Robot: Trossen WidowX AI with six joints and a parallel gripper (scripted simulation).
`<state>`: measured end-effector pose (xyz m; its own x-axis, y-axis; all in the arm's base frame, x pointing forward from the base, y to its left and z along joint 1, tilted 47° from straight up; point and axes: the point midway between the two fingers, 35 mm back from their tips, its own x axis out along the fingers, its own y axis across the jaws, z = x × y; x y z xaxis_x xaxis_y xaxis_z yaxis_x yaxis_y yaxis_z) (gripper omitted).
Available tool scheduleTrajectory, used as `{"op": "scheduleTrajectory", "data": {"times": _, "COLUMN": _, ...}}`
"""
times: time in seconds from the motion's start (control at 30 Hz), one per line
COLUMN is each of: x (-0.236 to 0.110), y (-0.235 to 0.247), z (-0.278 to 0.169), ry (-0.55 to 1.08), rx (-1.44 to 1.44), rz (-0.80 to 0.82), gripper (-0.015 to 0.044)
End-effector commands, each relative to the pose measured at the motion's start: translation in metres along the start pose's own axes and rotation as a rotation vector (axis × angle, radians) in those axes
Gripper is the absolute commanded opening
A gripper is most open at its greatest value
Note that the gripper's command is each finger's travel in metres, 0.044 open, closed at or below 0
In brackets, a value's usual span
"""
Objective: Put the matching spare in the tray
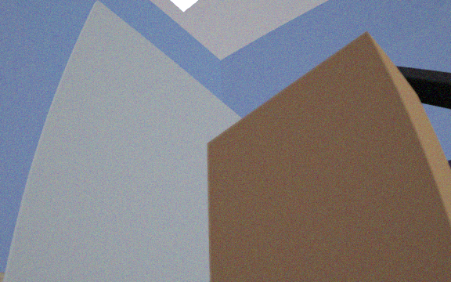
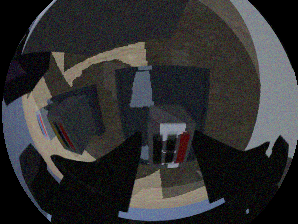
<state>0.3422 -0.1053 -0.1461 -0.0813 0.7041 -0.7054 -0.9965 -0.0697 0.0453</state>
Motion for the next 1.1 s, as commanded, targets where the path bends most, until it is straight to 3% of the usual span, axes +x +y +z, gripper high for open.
{"op": "scheduleTrajectory", "data": {"times": 0.0, "x": 0.0, "y": 0.0, "z": 0.0, "ry": -0.001, "rx": 0.0, "rz": 0.001, "gripper": 0.0341}}
{"op": "scheduleTrajectory", "data": {"times": 0.13, "x": 0.0, "y": 0.0, "z": 0.0, "ry": -0.001, "rx": 0.0, "rz": 0.001, "gripper": 0.044}}
{"op": "scheduleTrajectory", "data": {"times": 0.2, "x": -0.009, "y": -0.001, "z": -0.001, "ry": 0.0, "rx": 0.0, "rz": 0.0, "gripper": 0.044}}
{"op": "scheduleTrajectory", "data": {"times": 0.47, "x": -0.105, "y": 0.001, "z": 0.0, "ry": -0.001, "rx": 0.005, "rz": -0.002, "gripper": 0.044}}
{"op": "scheduleTrajectory", "data": {"times": 1.07, "x": -0.105, "y": -0.001, "z": -0.002, "ry": 0.008, "rx": 0.007, "rz": -0.027, "gripper": 0.044}}
